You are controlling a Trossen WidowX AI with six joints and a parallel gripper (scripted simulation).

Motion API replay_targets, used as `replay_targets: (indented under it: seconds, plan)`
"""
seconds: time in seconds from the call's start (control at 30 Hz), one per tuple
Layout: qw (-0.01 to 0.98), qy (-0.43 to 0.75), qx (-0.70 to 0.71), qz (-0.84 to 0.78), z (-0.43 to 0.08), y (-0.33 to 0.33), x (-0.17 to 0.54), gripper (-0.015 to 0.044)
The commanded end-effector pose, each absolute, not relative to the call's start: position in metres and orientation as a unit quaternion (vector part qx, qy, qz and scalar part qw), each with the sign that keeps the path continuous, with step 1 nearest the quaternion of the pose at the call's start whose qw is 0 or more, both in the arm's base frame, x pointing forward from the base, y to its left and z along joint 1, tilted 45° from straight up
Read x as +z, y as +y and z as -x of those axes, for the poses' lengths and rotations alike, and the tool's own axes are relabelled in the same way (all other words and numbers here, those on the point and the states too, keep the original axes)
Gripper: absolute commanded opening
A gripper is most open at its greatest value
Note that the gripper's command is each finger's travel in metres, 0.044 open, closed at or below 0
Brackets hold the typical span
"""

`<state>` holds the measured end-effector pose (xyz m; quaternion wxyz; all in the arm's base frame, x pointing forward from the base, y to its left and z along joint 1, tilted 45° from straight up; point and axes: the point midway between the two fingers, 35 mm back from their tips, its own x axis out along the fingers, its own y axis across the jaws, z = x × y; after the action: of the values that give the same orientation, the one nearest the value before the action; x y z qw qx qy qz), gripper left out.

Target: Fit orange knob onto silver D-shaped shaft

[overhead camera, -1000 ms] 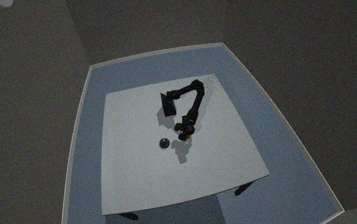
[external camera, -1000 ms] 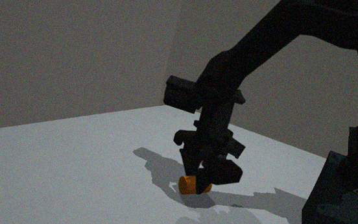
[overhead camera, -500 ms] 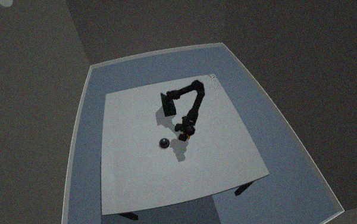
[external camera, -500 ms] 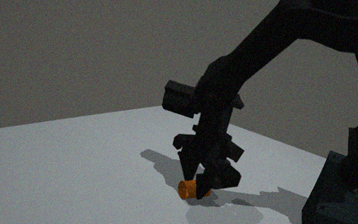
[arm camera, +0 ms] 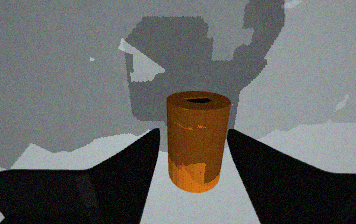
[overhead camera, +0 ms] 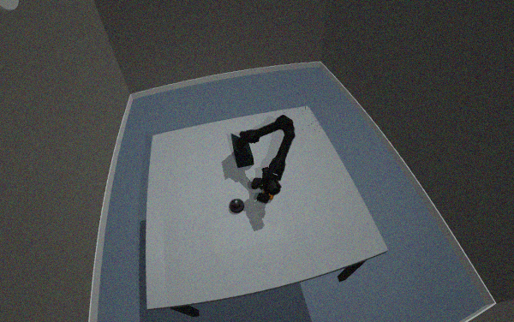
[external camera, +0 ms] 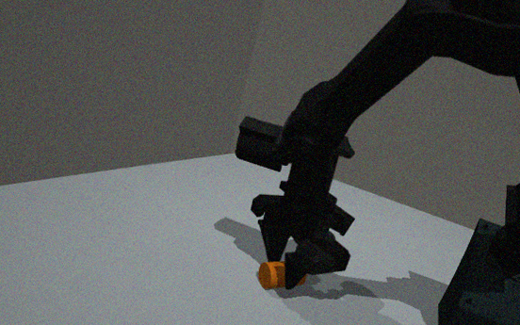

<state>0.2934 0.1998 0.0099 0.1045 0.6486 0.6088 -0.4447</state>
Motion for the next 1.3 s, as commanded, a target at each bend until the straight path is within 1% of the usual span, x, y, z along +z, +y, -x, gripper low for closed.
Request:
replay_targets:
  seconds: [0.0, 0.2, 0.4, 0.57, 0.93, 1.17, 1.27]
  plan:
    - [0.105, 0.609, -0.444, -0.648, -0.293, 0.2, 0.01, 0.0286]
    - [0.105, 0.609, -0.444, -0.648, -0.293, 0.2, 0.01, 0.044]
    - [0.105, 0.609, -0.445, -0.648, -0.294, 0.198, 0.012, 0.044]
    - [0.106, 0.608, -0.445, -0.649, -0.302, 0.159, 0.05, 0.044]
    - [0.108, 0.608, -0.448, -0.647, -0.302, 0.158, 0.052, 0.044]
    - [0.197, 0.583, -0.543, -0.572, -0.308, 0.164, 0.063, 0.044]
    - [0.207, 0.58, -0.551, -0.563, -0.309, 0.164, 0.066, 0.044]
